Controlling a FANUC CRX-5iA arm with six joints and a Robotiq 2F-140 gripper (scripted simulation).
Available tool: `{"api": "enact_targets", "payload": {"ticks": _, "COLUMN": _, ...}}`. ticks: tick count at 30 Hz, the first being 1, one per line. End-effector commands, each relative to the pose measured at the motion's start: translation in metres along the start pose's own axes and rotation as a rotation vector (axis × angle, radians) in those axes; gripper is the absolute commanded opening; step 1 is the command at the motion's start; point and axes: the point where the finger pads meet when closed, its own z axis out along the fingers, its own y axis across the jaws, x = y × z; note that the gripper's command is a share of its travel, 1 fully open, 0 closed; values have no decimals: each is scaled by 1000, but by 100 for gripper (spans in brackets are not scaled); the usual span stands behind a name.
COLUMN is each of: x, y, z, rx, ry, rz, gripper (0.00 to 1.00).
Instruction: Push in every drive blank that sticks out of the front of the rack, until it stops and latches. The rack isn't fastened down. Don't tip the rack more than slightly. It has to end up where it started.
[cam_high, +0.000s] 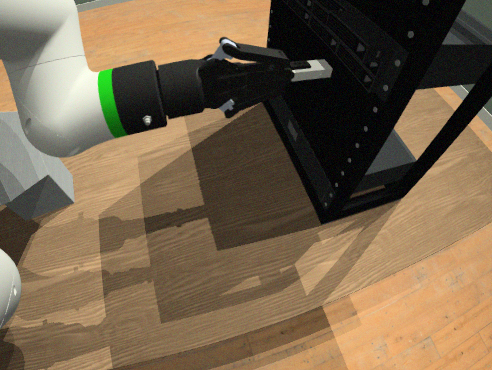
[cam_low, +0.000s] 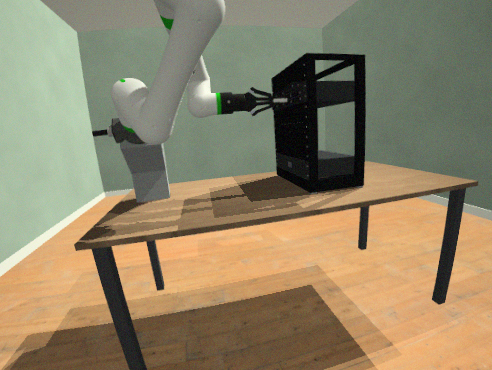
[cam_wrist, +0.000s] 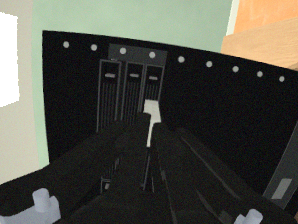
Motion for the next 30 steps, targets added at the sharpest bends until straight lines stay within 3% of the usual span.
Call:
{"api": "enact_targets", "payload": {"ticks": 1, "x": 0, "y": -1, "z": -21, "rx": 1, "ry": 1, "rz": 1, "gripper": 10}}
{"api": "enact_targets", "payload": {"ticks": 11, "x": 0, "y": -2, "z": -32, "rx": 1, "ry": 1, "rz": 1, "gripper": 10}}
{"api": "enact_targets", "payload": {"ticks": 20, "x": -1, "y": -30, "z": -32, "rx": 1, "ry": 1, "rz": 1, "gripper": 10}}
{"api": "enact_targets", "payload": {"ticks": 25, "x": -1, "y": -30, "z": -25, "rx": 1, "ry": 1, "rz": 1, "gripper": 10}}
{"api": "enact_targets", "payload": {"ticks": 30, "x": -1, "y": -30, "z": 2, "rx": 1, "ry": 1, "rz": 1, "gripper": 10}}
